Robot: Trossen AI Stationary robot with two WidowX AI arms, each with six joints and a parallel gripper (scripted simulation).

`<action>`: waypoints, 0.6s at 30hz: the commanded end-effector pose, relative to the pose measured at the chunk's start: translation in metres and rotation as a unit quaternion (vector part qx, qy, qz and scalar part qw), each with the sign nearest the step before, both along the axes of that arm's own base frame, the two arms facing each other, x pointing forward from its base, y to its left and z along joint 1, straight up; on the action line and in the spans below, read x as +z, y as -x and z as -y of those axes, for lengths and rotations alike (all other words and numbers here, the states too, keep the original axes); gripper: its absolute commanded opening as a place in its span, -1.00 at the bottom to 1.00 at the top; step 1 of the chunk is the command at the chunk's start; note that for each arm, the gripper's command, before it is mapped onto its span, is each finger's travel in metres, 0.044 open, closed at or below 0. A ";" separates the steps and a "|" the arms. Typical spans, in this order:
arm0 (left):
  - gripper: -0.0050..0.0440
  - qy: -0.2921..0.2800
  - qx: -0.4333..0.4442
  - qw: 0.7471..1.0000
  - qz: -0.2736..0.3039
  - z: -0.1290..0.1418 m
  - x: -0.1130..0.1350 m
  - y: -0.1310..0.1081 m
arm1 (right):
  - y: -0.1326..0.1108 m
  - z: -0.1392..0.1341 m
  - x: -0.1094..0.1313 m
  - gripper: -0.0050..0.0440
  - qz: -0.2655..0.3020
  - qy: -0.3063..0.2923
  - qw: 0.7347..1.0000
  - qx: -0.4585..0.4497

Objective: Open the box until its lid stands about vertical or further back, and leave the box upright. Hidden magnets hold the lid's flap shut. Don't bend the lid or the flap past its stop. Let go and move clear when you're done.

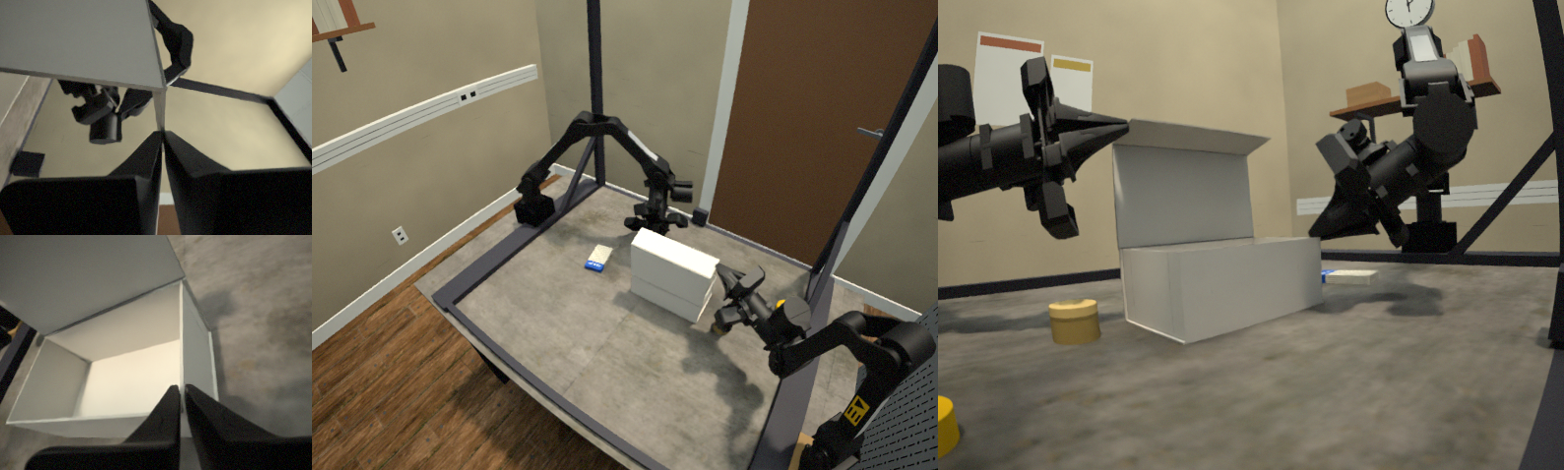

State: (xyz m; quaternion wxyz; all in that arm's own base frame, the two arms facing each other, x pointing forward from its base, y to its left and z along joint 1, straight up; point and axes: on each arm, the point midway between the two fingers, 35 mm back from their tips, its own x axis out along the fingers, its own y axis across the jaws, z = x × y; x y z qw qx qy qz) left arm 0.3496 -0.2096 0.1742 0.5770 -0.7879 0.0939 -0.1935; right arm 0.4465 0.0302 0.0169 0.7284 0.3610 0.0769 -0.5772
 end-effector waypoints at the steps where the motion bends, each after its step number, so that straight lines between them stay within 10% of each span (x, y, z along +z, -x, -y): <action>1: -0.77 0.008 -0.002 1.000 0.011 -0.004 0.010 0.002 | -0.002 -0.001 0.004 -0.73 0.003 -0.007 1.000 0.000; 18: -0.77 0.006 -0.001 1.000 0.009 -0.007 0.009 0.000 | -0.002 -0.001 0.004 -0.73 0.003 -0.007 1.000 0.000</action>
